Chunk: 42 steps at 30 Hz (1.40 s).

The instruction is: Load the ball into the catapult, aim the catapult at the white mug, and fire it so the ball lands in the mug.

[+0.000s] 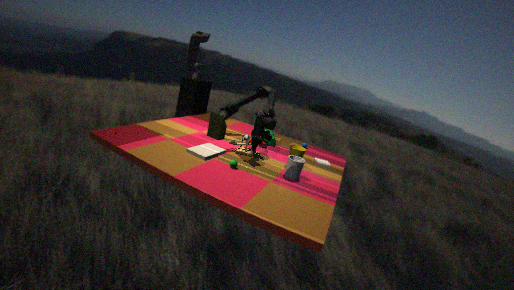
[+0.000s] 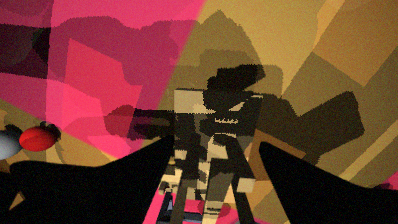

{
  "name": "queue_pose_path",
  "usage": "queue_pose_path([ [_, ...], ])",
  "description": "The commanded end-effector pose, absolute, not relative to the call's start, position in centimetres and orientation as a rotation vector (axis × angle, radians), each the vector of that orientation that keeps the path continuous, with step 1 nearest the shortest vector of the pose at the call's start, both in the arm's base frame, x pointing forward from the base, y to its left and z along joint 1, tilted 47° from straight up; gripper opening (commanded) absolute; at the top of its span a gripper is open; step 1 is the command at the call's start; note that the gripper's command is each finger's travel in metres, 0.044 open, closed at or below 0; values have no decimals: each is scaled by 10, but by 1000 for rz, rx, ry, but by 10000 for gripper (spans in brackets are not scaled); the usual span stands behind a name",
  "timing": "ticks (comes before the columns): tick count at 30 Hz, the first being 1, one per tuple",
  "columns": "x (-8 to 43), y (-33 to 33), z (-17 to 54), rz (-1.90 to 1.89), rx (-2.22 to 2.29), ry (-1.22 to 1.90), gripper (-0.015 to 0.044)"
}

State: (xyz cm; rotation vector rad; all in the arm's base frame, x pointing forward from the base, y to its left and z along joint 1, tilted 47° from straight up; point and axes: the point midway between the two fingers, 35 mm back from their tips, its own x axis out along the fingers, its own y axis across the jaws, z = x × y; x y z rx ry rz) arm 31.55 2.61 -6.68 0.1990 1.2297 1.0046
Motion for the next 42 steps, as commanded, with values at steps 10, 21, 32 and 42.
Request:
queue_pose_path([
  [10,316,26,-66,1005,198,1229,105],
  [21,316,-11,-32,1001,204,1233,0],
  [32,317,-10,-34,786,472,1401,0],
  [42,320,-17,-44,561,722,1536,0],
])
